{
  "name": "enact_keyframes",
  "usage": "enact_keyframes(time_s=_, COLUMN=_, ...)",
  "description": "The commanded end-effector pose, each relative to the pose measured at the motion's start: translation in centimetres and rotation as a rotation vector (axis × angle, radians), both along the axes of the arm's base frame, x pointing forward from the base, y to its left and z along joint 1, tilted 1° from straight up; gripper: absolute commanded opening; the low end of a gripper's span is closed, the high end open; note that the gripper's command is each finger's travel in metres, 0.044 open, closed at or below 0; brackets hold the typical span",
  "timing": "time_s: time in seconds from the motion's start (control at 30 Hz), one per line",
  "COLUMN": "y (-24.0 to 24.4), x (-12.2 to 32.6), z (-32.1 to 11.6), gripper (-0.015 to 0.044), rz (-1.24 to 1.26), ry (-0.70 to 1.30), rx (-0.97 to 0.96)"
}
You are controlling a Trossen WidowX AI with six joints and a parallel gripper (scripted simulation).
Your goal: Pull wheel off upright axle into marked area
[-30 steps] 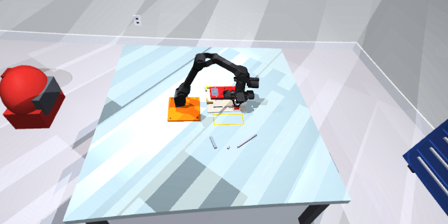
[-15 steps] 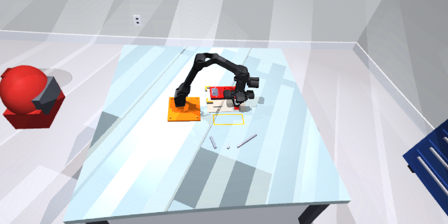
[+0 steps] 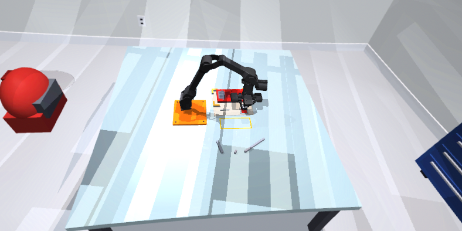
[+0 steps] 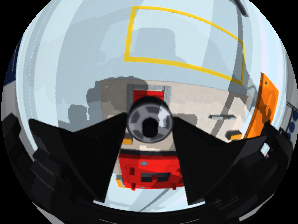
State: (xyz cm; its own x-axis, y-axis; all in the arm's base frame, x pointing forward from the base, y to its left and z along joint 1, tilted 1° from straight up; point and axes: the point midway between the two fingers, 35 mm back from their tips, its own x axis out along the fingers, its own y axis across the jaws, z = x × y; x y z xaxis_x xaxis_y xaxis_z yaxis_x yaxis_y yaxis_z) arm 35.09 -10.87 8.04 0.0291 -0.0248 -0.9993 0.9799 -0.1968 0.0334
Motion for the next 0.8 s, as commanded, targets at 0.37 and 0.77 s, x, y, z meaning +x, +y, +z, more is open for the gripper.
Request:
enact_keyframes(time_s=0.37, y=0.02, x=0.04, z=1.01, gripper=0.0000, rz=0.002, ry=-0.006, rx=0.000)
enact_keyframes(time_s=0.77, y=0.03, x=0.03, z=1.40, gripper=0.0000, rz=0.002, ry=-0.006, rx=0.001)
